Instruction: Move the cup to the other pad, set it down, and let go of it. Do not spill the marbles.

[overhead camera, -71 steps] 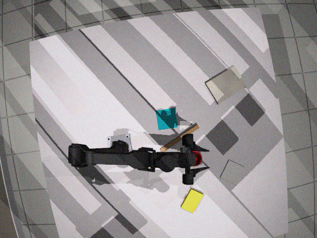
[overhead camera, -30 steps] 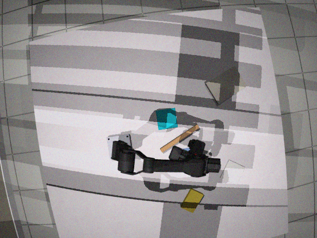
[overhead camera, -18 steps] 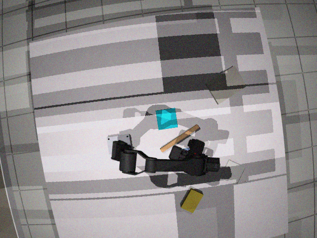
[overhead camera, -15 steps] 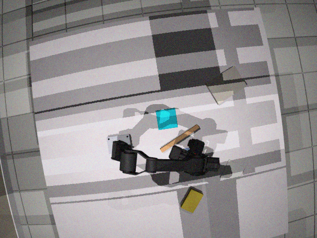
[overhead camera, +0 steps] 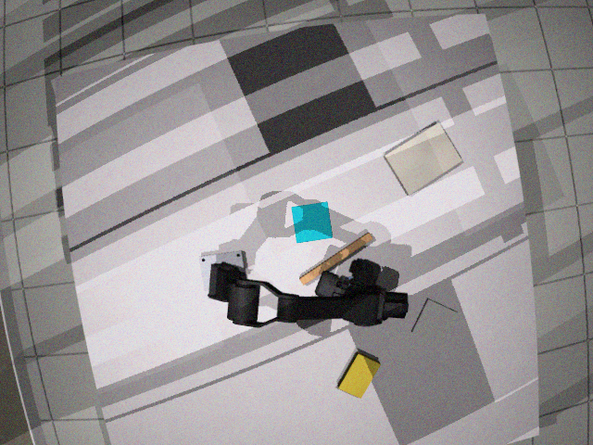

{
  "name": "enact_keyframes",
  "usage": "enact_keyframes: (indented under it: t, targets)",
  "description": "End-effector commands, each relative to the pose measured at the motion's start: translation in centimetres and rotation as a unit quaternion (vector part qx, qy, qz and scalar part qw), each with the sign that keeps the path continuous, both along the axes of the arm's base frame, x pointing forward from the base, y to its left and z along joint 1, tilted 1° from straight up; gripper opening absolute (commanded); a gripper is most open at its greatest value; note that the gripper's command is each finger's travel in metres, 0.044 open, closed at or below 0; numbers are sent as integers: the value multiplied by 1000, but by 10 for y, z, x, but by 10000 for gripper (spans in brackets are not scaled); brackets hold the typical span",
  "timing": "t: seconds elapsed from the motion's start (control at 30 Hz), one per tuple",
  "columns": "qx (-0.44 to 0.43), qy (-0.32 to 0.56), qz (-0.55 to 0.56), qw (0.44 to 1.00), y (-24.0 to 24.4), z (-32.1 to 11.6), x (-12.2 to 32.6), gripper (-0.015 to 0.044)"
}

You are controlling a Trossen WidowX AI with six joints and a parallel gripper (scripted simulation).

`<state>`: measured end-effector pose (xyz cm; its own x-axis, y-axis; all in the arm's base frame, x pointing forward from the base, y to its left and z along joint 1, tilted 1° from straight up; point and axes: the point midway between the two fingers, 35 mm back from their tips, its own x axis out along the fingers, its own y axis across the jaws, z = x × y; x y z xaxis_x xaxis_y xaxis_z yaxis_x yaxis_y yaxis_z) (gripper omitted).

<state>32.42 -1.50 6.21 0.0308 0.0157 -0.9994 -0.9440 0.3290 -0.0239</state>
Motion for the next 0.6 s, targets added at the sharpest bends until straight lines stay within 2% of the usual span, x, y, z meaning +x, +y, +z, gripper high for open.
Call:
enact_keyframes:
  t: [0.0,0.3,0.37,0.57]
  targets:
    - [2,2,2,1000,1,-9,-1,148]
    - [2,2,2,1000,1,-13,-2,148]
    - [0,2,0,1000,0,-11,-1,95]
    - [0,2,0,1000,0,-11,-1,55]
